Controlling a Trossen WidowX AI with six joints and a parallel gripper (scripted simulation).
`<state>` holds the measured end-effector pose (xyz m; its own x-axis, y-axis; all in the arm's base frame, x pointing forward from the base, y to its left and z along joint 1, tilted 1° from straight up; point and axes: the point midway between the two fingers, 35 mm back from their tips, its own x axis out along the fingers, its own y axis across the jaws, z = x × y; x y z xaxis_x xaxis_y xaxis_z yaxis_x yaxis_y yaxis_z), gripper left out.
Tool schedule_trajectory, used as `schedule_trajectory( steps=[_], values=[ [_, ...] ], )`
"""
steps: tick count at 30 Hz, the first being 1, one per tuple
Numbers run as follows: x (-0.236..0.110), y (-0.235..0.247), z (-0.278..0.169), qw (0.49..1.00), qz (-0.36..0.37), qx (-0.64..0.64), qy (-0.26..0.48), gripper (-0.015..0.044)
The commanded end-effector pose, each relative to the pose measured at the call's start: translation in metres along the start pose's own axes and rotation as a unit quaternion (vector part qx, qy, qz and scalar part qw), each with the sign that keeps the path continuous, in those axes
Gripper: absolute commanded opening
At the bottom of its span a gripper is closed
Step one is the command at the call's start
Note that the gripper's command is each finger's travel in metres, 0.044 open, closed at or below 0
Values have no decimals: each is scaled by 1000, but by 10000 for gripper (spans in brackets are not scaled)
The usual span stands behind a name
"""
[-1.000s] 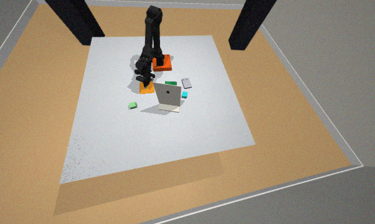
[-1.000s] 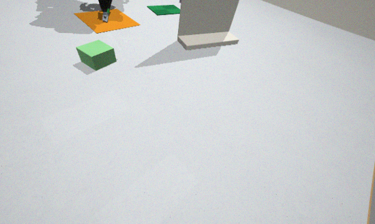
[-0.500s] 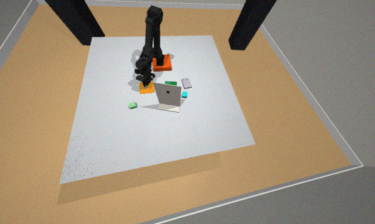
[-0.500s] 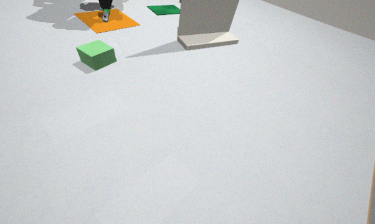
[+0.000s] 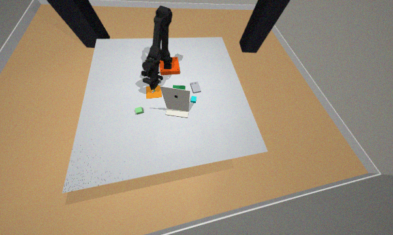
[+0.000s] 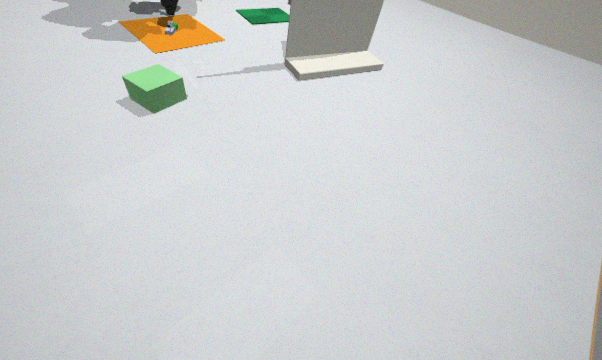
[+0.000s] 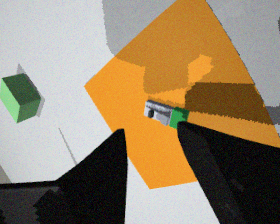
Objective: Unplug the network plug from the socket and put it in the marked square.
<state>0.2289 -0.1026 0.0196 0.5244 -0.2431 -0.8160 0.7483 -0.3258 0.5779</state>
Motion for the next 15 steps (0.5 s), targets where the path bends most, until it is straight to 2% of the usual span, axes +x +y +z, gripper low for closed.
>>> schedule_trajectory(
  steps=[1,15],
  values=[
    [-3,2,0,1000,2,1,0,156],
    [-13,1,-1,1000,1,1,1,156]
  ],
)
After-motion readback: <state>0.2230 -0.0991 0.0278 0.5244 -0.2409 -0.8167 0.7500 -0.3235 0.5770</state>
